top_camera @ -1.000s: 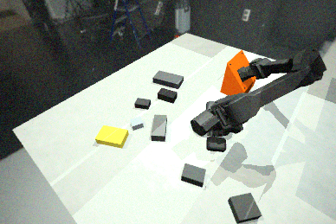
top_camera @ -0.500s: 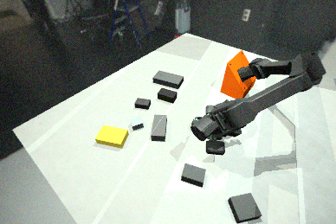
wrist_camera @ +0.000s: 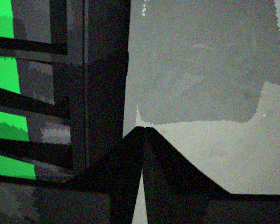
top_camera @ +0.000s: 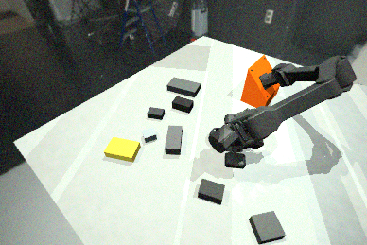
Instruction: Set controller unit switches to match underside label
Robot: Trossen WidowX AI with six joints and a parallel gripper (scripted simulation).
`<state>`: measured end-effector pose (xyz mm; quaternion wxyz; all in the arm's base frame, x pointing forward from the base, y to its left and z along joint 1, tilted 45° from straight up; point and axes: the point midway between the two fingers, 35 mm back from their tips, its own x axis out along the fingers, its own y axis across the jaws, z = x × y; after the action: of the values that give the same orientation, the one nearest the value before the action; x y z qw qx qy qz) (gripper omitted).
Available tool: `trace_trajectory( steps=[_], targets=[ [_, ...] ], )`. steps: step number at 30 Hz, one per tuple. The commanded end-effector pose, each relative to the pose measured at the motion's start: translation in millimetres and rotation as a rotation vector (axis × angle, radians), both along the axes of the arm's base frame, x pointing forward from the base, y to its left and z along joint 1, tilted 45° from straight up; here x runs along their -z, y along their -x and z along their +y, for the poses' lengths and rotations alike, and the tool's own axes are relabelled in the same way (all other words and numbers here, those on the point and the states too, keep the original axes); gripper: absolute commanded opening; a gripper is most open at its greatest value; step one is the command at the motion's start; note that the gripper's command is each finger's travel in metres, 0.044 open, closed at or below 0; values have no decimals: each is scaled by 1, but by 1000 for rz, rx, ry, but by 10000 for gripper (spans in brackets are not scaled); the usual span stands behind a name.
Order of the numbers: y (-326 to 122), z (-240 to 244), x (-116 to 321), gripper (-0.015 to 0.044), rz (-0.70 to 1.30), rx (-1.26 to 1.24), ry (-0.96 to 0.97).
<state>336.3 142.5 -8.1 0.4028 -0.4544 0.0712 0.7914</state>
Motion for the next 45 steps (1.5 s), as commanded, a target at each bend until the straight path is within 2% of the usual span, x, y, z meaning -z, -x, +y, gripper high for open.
trace_trajectory(
  steps=[1,9,15,19,25,35,40,44,45],
  targets=[
    [4,-2,2,0,8,0,1],
    [12,-8,7,0,8,0,1],
    [-8,-31,-35,0,7,0,3],
    [-7,-31,-35,0,4,3,-1],
    [1,-36,-34,0,-78,82,-105],
    [0,-38,-33,0,-78,86,-100],
    [-6,-71,-66,131,-78,85,-98],
    [-6,-73,-68,236,-78,85,-98],
    [-6,-73,-68,210,-78,85,-98]
  ],
)
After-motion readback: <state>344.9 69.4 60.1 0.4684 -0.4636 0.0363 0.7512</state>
